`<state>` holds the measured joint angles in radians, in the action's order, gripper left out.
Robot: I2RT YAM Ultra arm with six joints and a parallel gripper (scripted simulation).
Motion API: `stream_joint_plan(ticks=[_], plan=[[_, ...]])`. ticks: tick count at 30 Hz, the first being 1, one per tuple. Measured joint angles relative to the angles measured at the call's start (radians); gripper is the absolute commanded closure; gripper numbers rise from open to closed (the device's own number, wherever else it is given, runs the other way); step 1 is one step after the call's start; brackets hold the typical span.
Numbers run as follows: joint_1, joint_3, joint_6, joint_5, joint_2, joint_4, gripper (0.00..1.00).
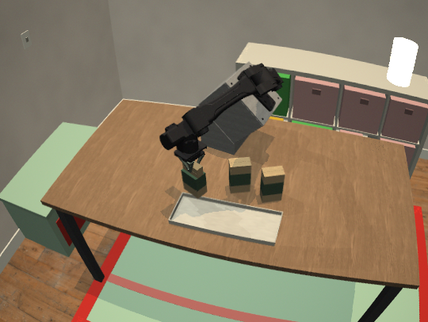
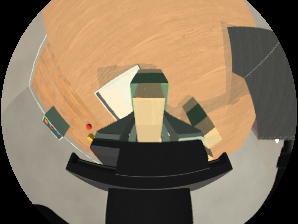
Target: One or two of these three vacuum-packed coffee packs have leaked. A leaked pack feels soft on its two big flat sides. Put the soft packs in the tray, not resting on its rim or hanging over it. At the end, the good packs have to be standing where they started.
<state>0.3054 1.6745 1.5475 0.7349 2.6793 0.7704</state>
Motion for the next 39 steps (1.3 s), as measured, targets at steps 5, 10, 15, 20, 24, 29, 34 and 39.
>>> stream_joint_plan(ticks=[5,10,15,20,24,29,34,39], plan=[[-0.017,0.135,0.024,0.003,0.059,0.058,0.76],[-0.025,0.242,0.041,0.005,0.102,0.105,0.76],[-0.034,0.36,0.055,0.006,0.156,0.169,0.76],[-0.044,0.478,0.064,0.008,0.211,0.225,0.76],[-0.051,0.56,0.069,0.008,0.248,0.268,0.76],[-0.053,0.619,0.072,0.01,0.275,0.31,0.76],[-0.054,0.674,0.074,0.009,0.299,0.345,0.76],[-0.056,0.714,0.074,0.01,0.306,0.37,0.76]])
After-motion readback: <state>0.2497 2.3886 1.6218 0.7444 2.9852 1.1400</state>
